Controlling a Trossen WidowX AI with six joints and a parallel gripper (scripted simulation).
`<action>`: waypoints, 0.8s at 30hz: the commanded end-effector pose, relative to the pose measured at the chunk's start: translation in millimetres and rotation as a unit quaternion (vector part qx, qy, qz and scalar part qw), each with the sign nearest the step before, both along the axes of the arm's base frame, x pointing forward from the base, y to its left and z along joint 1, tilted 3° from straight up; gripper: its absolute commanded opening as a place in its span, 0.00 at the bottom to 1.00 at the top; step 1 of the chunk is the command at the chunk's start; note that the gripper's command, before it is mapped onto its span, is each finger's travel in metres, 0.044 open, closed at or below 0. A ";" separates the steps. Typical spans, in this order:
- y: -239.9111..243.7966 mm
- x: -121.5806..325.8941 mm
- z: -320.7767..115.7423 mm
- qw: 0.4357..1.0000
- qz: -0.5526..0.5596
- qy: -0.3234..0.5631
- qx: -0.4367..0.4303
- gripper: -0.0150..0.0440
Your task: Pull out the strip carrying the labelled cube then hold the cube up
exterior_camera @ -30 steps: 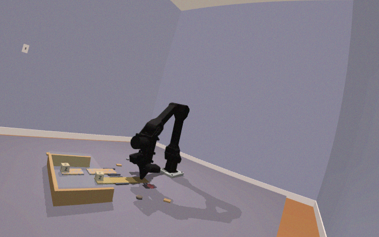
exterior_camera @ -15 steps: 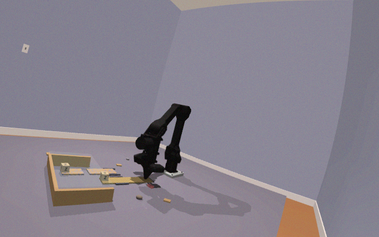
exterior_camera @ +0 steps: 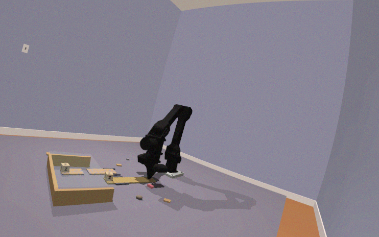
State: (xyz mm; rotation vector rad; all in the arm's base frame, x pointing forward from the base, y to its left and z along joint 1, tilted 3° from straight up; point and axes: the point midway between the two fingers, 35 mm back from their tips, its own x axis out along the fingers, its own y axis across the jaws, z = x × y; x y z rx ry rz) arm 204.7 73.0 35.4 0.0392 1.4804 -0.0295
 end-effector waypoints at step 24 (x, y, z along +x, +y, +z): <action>-1.0 20.9 42.2 0.999 -0.038 0.012 -0.003 0.48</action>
